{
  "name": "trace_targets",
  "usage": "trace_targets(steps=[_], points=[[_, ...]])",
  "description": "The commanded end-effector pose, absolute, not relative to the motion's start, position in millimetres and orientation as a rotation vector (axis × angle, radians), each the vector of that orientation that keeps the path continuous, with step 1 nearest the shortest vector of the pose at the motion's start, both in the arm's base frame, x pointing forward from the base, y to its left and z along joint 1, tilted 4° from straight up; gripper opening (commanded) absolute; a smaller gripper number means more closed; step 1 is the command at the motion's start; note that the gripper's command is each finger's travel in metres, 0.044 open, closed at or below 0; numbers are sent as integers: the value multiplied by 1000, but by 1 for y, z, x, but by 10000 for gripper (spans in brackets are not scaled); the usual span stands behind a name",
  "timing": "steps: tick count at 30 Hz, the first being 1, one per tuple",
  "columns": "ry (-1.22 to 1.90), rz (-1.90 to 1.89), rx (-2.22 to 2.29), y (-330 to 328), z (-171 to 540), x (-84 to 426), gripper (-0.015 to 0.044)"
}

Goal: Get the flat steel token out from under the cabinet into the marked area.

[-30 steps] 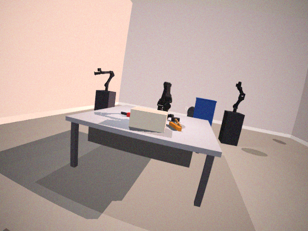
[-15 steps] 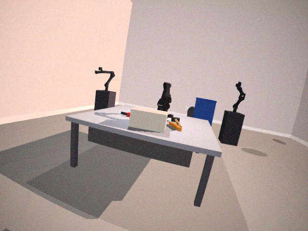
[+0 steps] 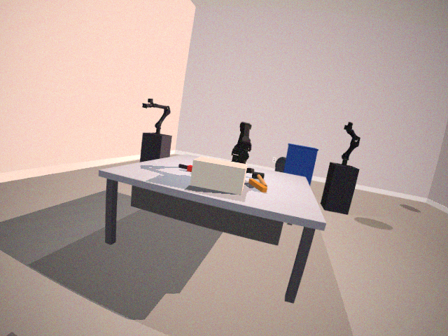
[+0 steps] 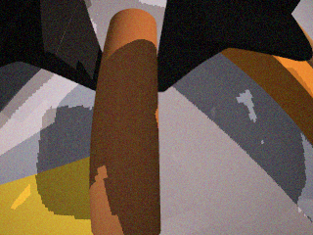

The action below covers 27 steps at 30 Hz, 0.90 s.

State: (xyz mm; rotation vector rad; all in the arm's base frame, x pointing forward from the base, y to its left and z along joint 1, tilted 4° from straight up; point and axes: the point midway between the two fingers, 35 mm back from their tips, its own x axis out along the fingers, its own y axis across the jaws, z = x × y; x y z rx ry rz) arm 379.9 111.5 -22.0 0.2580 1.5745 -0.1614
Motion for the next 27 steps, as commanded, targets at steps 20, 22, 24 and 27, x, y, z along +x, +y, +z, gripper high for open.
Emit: trace_targets(steps=[20,22,24,27], points=[[1571,-160,257,101,-24,392,0],[1571,-160,256,98,-25,391,0],[1571,-160,256,95,-26,390,0],[1572,-160,256,92,-26,389,0]])
